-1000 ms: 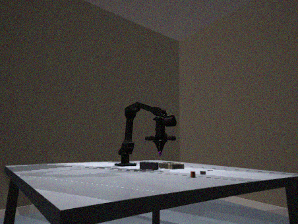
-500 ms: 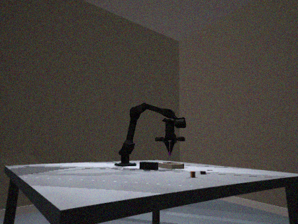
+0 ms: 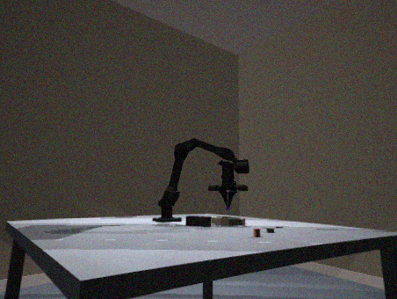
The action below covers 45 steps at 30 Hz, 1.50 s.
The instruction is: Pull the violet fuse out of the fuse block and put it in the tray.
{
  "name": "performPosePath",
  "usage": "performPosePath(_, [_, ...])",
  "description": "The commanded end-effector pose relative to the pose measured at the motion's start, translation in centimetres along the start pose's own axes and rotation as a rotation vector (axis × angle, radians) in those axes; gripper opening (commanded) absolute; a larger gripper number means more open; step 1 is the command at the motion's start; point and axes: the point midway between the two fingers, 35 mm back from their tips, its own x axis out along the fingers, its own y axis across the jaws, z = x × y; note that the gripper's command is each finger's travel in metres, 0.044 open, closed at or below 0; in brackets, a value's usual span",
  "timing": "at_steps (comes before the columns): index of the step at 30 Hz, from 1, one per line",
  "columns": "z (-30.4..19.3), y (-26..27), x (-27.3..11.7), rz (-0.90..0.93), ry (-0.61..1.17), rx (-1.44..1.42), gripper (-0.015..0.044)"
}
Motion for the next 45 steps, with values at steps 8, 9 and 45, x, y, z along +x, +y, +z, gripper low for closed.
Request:
performPosePath(8, [0.1, 0.0, 1.9, 0.004, -0.003, 0.004, 0.0])
performPosePath(9, [0.1, 0.0, 2.1, 0.004, -0.003, 0.004, 0.0])
performPosePath(45, [0.0, 0.1, -0.8, 0.004, 0.0, 0.0, 0.033])
